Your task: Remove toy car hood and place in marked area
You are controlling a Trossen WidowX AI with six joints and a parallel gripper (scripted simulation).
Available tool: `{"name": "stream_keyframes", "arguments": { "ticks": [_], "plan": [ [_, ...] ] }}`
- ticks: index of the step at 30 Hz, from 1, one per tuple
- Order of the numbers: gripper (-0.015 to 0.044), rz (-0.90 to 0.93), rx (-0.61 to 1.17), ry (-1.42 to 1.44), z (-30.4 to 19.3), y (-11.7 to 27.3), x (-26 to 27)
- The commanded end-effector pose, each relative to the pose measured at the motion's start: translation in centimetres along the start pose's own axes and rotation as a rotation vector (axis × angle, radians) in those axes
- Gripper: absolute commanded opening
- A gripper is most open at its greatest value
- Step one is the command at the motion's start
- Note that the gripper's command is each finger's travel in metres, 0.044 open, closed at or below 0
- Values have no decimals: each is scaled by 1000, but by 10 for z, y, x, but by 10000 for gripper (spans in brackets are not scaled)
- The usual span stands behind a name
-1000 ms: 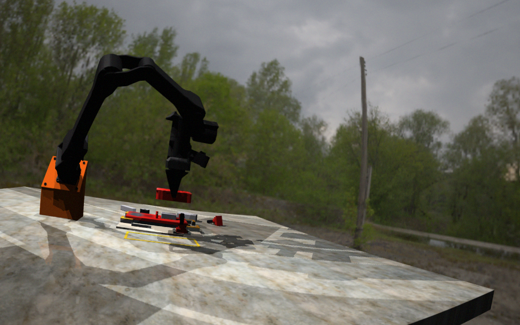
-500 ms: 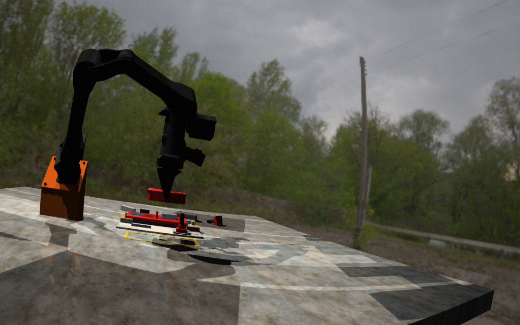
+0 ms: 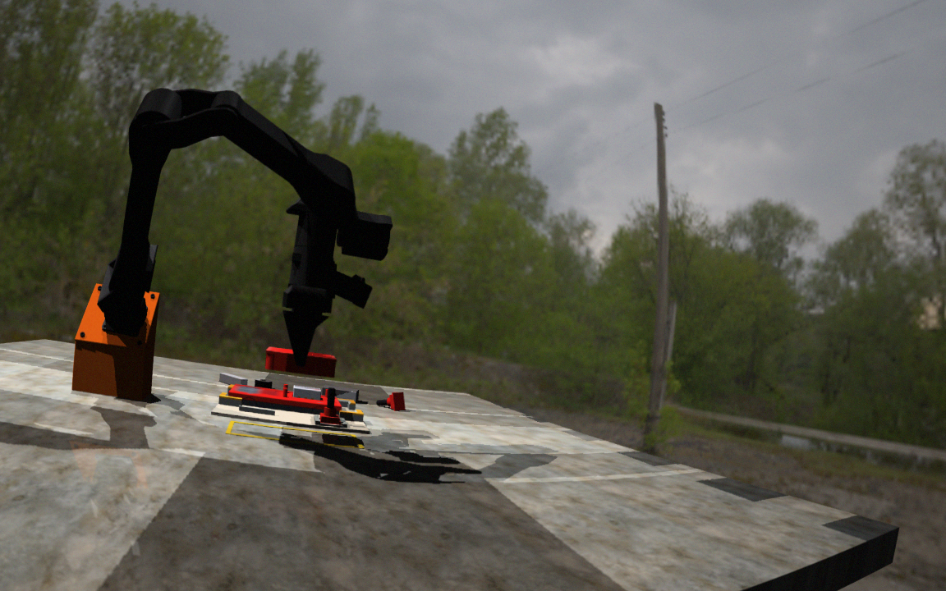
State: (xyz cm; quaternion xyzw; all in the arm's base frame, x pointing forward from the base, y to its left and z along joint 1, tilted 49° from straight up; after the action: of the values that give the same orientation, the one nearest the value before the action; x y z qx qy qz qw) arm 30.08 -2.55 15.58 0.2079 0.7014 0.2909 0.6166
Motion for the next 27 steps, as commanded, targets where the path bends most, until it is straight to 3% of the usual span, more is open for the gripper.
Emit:
{"name": "stream_keyframes", "arguments": {
  "ticks": [1, 27],
  "plan": [
    [0, -6, 3, 10, -1, -5, 1],
    [0, -4, 2, 10, 0, -25, 1]
  ]
}}
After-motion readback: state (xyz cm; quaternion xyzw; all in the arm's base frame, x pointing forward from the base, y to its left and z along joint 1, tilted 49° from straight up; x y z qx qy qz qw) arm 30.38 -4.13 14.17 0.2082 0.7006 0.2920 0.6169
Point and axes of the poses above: the point midway between the two fingers, 35 mm back from their tips, its own y axis back along the fingers, its own x axis across the jaws, z = x × y, the point moved 5 cm from there along y, back along the fingers, and after that the axes turned 12 degrees about y, right-handed, at the moved point
